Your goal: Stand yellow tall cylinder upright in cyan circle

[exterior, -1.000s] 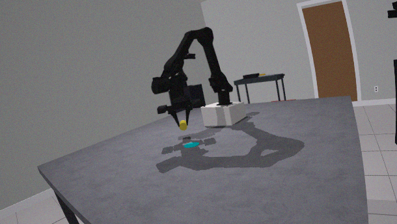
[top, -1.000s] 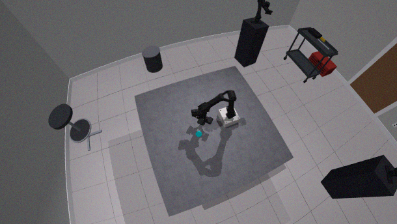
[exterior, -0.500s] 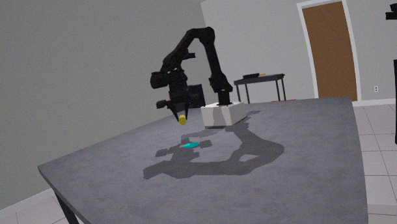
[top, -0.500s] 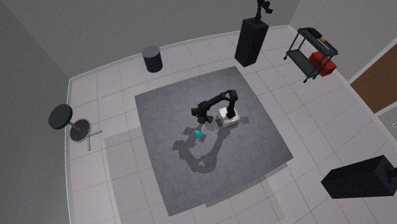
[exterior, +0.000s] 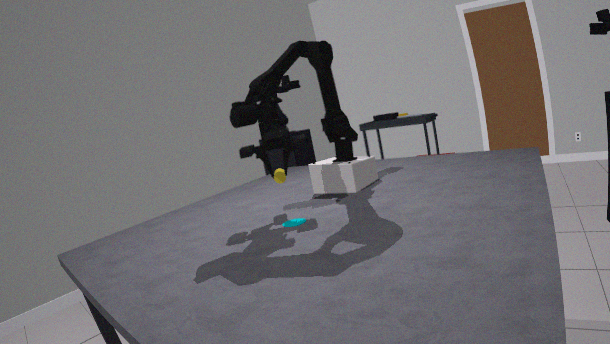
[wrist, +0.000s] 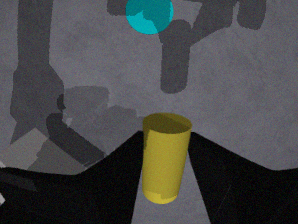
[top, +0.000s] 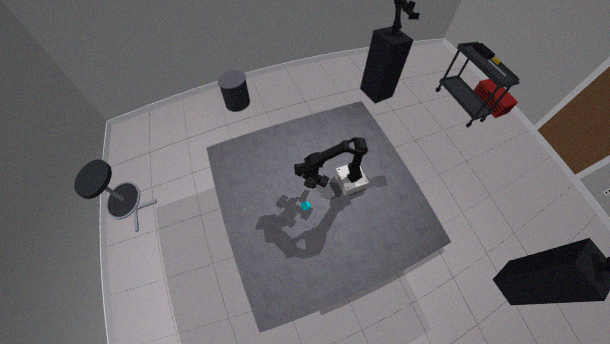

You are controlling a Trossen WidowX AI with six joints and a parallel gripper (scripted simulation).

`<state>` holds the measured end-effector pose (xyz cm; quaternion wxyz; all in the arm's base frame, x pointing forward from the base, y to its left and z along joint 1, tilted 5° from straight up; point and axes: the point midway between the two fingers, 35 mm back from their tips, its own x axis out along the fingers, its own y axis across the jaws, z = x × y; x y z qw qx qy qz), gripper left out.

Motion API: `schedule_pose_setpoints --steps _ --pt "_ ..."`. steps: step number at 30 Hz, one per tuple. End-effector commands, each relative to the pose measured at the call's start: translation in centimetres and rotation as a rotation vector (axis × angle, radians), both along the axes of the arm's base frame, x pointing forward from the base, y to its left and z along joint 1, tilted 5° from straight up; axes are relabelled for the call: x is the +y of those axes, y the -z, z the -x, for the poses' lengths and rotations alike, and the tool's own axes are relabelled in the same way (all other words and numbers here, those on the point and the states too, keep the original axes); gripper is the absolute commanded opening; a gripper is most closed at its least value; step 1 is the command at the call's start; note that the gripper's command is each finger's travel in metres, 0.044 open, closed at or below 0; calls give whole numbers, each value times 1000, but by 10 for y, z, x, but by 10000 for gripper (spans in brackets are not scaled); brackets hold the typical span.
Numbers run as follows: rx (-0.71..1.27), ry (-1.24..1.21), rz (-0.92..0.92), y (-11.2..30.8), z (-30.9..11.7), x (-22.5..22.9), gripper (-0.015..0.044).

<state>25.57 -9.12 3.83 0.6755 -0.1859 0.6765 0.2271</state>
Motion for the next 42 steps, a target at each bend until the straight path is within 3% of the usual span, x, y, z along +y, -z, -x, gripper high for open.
schedule_pose_setpoints --steps 1,14,42 --pt "-4 -6 0 -7 0 0 105" --pt "2 -11 -3 -23 1 1 105" --pt "-7 -45 -8 -42 -68 51 105"
